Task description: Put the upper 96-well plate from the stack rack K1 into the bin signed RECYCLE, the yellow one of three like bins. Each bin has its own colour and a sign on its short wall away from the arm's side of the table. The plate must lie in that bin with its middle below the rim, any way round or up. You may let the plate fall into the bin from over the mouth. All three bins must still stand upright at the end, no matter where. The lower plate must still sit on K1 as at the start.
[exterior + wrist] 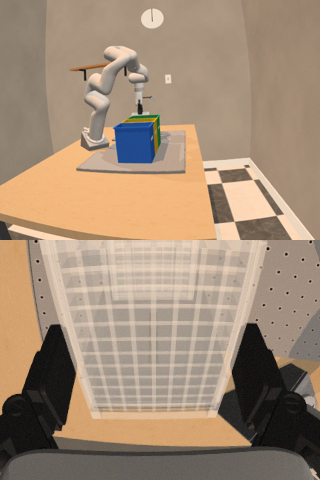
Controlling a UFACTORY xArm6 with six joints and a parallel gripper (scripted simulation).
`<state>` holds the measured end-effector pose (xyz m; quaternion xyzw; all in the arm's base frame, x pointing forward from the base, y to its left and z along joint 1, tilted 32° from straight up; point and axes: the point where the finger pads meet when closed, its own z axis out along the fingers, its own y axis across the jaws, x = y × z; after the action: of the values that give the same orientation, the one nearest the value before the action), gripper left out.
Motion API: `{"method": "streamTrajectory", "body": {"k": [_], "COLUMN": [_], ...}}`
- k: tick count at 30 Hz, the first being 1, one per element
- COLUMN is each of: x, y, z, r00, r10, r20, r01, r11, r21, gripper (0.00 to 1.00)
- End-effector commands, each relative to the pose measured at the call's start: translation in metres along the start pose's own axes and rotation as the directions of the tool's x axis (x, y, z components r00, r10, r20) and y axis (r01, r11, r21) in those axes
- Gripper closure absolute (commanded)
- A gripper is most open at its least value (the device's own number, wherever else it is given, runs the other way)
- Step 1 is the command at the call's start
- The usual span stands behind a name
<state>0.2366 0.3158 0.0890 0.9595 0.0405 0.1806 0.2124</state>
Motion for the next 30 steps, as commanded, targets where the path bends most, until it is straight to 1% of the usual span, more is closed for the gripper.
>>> {"method": "streamTrajectory", "body": {"k": [1,5,7,22,24,30], "x": [0.001,0.001,0.001,0.001,0.001,0.001], "y": [-0.001,-0.001,-0.001,-0.001,-0.001,-0.001], "z": [-0.007,-0.014,-0.014,-0.039,-0.039,-0.049], "r00": [1.0,1.0,1.0,1.0,1.0,1.0], "r10": [0.001,0.001,0.001,0.001,0.001,0.001], "r20": [-0.001,-0.001,-0.001,-0.001,-0.001,-0.001], "r01": [-0.001,-0.001,-0.001,-0.001,-0.001,-0.001], "r11": [1.0,1.0,1.0,1.0,1.0,1.0], "r21": [0.003,0.003,0.003,0.003,0.003,0.003], "gripper": [1.0,1.0,1.0,1.0,1.0,1.0]}}
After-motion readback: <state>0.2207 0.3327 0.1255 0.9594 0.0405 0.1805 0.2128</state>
